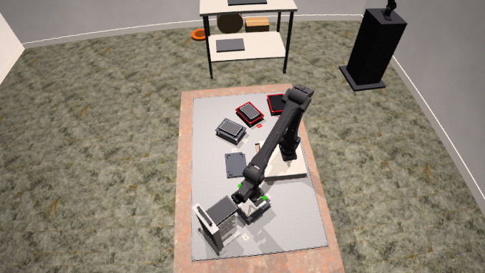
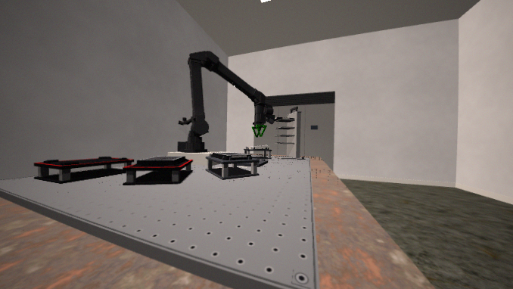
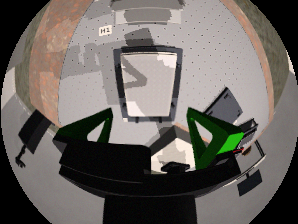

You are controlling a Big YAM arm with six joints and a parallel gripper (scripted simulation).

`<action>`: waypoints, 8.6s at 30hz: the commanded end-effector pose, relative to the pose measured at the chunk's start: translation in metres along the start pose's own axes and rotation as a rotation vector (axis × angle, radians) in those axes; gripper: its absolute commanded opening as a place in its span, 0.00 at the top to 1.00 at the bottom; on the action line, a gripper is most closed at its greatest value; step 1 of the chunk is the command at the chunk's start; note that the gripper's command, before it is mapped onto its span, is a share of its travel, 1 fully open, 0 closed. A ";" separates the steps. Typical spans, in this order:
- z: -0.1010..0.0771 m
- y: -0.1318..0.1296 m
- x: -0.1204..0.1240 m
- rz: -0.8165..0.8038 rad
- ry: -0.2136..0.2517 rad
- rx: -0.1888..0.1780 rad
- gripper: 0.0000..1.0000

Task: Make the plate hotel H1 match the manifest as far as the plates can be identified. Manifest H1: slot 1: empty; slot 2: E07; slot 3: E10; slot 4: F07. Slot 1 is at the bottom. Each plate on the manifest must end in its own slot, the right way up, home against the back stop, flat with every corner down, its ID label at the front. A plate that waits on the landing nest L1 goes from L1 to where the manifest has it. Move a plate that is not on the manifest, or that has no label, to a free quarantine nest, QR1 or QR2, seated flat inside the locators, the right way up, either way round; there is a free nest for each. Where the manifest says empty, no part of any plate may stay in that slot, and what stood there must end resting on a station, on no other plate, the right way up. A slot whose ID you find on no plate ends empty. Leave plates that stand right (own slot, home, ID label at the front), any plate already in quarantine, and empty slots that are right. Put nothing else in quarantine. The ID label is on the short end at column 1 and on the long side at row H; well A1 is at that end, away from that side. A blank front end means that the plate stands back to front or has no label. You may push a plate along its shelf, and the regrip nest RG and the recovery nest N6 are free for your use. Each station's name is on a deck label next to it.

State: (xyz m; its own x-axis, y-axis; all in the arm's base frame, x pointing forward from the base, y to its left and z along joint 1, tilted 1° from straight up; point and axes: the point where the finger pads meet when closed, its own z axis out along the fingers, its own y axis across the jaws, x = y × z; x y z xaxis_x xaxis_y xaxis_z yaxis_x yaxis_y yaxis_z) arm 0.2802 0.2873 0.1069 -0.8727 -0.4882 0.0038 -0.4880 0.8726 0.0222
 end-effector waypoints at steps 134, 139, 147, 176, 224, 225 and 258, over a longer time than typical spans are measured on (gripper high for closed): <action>0.067 0.007 -0.017 -0.002 -0.046 -0.014 0.14; 0.076 0.010 -0.012 -0.003 -0.031 -0.009 0.14; 0.042 0.015 -0.024 -0.005 -0.077 -0.023 0.14; 0.016 0.015 -0.019 -0.004 -0.078 -0.024 0.14; -0.033 0.014 -0.012 -0.007 -0.081 -0.025 0.14; -0.036 0.014 -0.012 -0.007 -0.081 -0.025 0.14; -0.116 0.006 -0.008 -0.009 -0.086 -0.024 0.14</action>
State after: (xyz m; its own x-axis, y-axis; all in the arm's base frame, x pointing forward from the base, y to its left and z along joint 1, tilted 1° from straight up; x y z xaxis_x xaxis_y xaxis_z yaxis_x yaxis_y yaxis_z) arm 0.2727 0.2845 0.1792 -0.8727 -0.4883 0.0057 -0.4880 0.8725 0.0238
